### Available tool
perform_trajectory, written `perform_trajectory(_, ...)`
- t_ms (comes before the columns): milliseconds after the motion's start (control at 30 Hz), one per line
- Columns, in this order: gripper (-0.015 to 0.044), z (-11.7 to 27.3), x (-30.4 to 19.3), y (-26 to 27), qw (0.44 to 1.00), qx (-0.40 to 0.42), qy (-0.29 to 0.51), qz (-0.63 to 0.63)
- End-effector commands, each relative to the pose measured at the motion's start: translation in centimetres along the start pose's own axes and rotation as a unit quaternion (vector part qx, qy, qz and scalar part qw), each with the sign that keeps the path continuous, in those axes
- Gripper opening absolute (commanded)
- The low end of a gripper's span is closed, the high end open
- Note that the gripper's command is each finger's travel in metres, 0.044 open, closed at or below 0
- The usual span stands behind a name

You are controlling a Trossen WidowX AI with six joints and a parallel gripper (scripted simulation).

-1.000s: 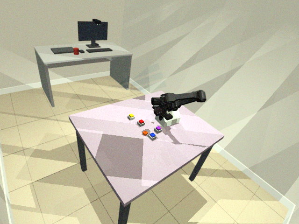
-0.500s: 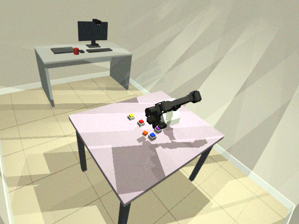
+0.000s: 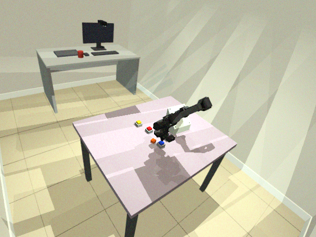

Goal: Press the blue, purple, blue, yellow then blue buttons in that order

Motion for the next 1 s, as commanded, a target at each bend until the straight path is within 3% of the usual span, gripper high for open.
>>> perform_trajectory(0,0.0020,-0.6,-0.1,-0.1,1.000,-0.002,0.001,-0.003)
perform_trajectory(967,0.0020,-2.2,-0.1,0.0,1.000,-0.001,0.001,-0.004)
Point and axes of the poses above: the point midway between the two fingers, 35 mm back from their tips, its own z axis back along the fingers, its own y axis across the jaws, x = y × z, the point moved 6 cm from there along z, back along the fingers, and after that the axes turned 14 degrees about z, right-handed, at the moved point
